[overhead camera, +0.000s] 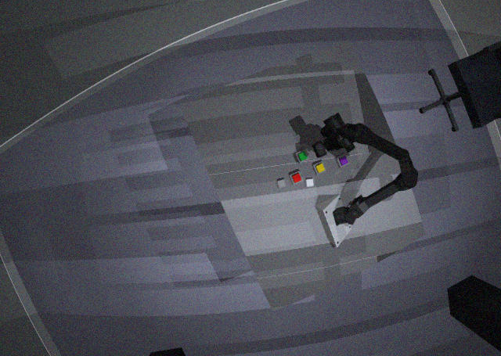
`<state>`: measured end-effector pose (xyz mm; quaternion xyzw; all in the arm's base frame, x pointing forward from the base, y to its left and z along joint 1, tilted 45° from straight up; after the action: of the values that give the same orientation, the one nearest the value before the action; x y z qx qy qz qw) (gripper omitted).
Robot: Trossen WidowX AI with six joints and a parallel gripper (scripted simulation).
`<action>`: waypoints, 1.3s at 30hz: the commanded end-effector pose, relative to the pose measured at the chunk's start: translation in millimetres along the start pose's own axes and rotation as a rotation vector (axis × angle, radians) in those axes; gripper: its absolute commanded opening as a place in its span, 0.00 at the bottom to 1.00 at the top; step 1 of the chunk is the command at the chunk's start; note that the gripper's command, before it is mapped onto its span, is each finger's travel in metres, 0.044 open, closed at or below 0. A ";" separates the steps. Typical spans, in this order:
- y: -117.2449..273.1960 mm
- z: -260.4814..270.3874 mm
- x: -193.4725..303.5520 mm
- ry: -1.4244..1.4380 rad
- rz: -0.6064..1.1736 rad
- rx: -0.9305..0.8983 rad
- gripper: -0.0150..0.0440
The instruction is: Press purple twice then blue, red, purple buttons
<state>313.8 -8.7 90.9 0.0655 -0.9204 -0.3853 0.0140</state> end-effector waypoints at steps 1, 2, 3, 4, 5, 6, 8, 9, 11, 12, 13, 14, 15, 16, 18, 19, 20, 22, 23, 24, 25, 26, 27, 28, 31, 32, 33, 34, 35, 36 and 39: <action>-1.9 0.5 1.9 0.009 0.006 0.006 0.29; -1.9 0.5 1.9 0.009 0.006 0.006 0.29; -1.9 0.5 1.9 0.009 0.006 0.006 0.29; -1.9 0.5 1.9 0.009 0.006 0.006 0.29; -1.9 0.5 1.9 0.009 0.006 0.006 0.29; -1.9 0.5 1.9 0.009 0.006 0.006 0.29; 9.7 0.5 0.2 0.003 0.002 0.001 0.29; 20.7 0.8 0.8 0.006 0.004 0.002 0.29; 30.5 0.9 1.6 0.009 0.006 0.004 0.29; 30.5 0.9 1.6 0.009 0.006 0.004 0.29; 30.5 0.9 1.6 0.009 0.006 0.004 0.29; 30.5 0.9 1.6 0.009 0.006 0.004 0.29; 32.5 1.0 1.4 0.010 0.006 0.004 0.29; 38.5 1.3 0.8 0.010 0.006 0.003 0.29; 61.5 2.0 -0.3 0.011 0.005 0.001 0.29; 74.4 2.0 -0.1 0.011 0.006 0.001 0.29; 84.1 1.8 0.5 0.011 0.007 0.001 0.29; 91.9 1.5 1.2 0.010 0.007 0.002 0.29; 91.9 1.5 1.2 0.010 0.007 0.002 0.29; 91.9 1.5 1.2 0.010 0.007 0.002 0.29; 92.0 3.4 1.3 0.011 0.007 0.000 0.29; 92.4 8.9 1.9 0.012 0.007 -0.005 0.29; 92.9 18.1 3.2 0.013 0.007 -0.014 0.29; 93.6 30.9 5.3 0.016 0.007 -0.026 0.29; 96.0 81.5 18.5 0.023 0.013 -0.060 0.29; 96.4 94.0 23.0 0.025 0.015 -0.065 0.29; 96.8 104.3 26.7 0.025 0.016 -0.064 0.29; 97.2 117.0 31.7 0.024 0.016 -0.060 0.29; 97.3 132.3 38.6 0.023 0.016 -0.054 0.29; 97.1 149.6 47.6 0.022 0.016 -0.045 0.29; 94.9 185.0 70.9 0.015 0.012 -0.019 0.29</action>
<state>246.3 162.5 55.5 0.0674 -0.9103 -0.4078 0.0209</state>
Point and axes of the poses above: the point midway between the two fingers, 35 mm back from their tips, its own y axis back along the fingers, its own z axis across the jaws, x = y × z, the point moved 3 cm from there along y, back along the fingers
